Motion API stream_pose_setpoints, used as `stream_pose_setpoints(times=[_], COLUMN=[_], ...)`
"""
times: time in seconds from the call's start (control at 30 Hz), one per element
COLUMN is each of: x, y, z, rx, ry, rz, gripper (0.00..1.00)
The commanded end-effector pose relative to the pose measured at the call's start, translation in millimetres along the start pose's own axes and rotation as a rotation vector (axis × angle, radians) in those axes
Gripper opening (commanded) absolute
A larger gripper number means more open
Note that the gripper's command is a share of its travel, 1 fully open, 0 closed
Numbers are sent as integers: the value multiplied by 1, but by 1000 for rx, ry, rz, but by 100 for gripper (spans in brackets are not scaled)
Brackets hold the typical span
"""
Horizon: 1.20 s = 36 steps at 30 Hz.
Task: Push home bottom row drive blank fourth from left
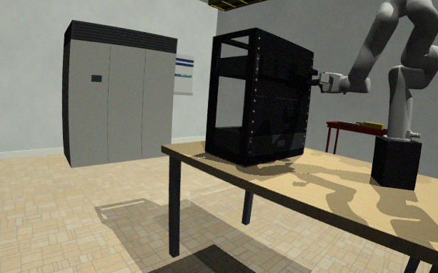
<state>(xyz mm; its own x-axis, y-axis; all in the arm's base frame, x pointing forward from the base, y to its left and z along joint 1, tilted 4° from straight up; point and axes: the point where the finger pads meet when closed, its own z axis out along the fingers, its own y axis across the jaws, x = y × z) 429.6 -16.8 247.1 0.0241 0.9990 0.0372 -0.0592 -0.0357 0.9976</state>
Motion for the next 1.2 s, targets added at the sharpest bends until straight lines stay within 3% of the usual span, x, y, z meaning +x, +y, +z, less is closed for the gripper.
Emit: stream_pose_setpoints(times=[0.0,1.17], x=[0,0], y=[1,1], z=[1,21], rx=[-2,-2], ry=[0,0], rz=[1,1], gripper=[0,0])
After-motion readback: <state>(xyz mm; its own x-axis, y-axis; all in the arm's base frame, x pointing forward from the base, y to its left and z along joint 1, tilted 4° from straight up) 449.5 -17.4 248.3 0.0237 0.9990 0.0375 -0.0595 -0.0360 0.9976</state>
